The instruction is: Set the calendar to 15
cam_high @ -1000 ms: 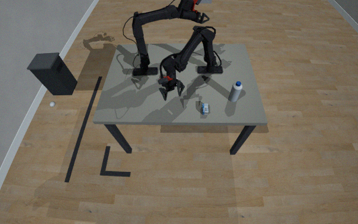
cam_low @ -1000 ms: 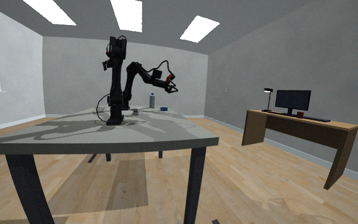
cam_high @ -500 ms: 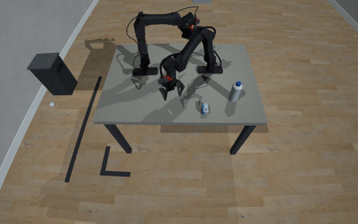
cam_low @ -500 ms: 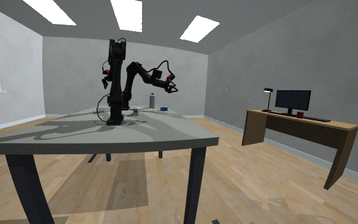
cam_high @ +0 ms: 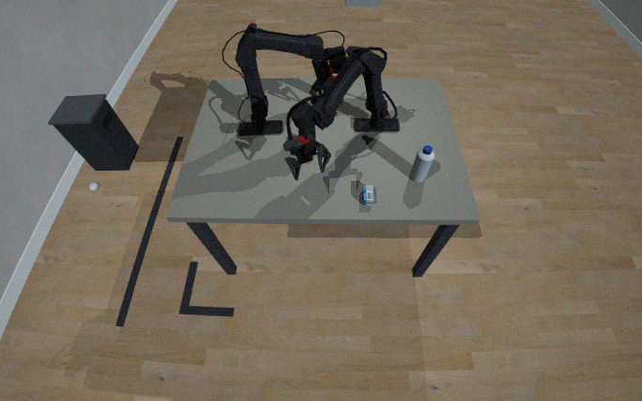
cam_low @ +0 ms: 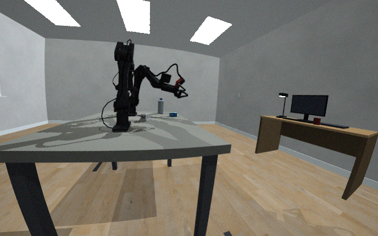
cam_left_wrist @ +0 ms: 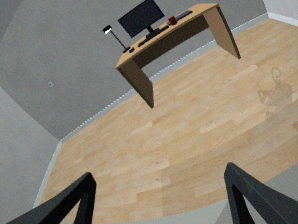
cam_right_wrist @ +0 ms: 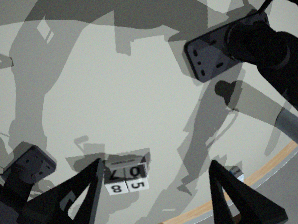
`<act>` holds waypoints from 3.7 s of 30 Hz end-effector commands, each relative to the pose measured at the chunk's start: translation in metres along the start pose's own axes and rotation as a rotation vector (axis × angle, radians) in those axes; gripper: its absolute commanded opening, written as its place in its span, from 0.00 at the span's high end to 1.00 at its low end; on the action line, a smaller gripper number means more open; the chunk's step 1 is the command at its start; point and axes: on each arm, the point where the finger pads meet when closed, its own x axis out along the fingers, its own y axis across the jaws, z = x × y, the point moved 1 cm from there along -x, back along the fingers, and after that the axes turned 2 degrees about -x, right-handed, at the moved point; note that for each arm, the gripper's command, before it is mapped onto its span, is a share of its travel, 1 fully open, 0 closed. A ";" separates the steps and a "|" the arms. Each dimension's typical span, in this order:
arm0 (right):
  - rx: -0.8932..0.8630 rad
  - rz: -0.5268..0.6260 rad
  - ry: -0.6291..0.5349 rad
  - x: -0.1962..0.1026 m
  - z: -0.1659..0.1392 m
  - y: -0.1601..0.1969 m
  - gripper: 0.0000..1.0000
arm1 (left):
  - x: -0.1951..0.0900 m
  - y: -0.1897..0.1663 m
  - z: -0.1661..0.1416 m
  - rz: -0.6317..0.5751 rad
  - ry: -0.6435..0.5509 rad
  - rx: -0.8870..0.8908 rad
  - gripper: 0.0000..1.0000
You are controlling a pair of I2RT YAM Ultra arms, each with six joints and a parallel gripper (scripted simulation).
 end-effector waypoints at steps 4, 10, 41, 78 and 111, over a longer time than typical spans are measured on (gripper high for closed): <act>-0.211 0.086 0.149 -0.007 -0.061 0.024 0.00 | -0.001 0.003 0.006 0.003 -0.012 -0.014 0.00; -0.175 0.096 0.227 -0.014 -0.086 0.023 0.00 | -0.001 0.003 0.006 0.003 -0.012 -0.014 0.00; -0.078 0.157 0.262 -0.008 -0.093 0.028 0.34 | 0.017 0.083 0.020 -0.145 -0.012 -0.184 0.00; 1.455 0.158 0.179 0.066 -0.148 0.028 0.36 | -0.074 0.338 0.027 -0.015 -0.177 -0.502 0.00; 1.476 0.167 0.198 0.101 -0.152 0.038 0.36 | -0.076 0.341 0.030 -0.005 -0.192 -0.494 0.00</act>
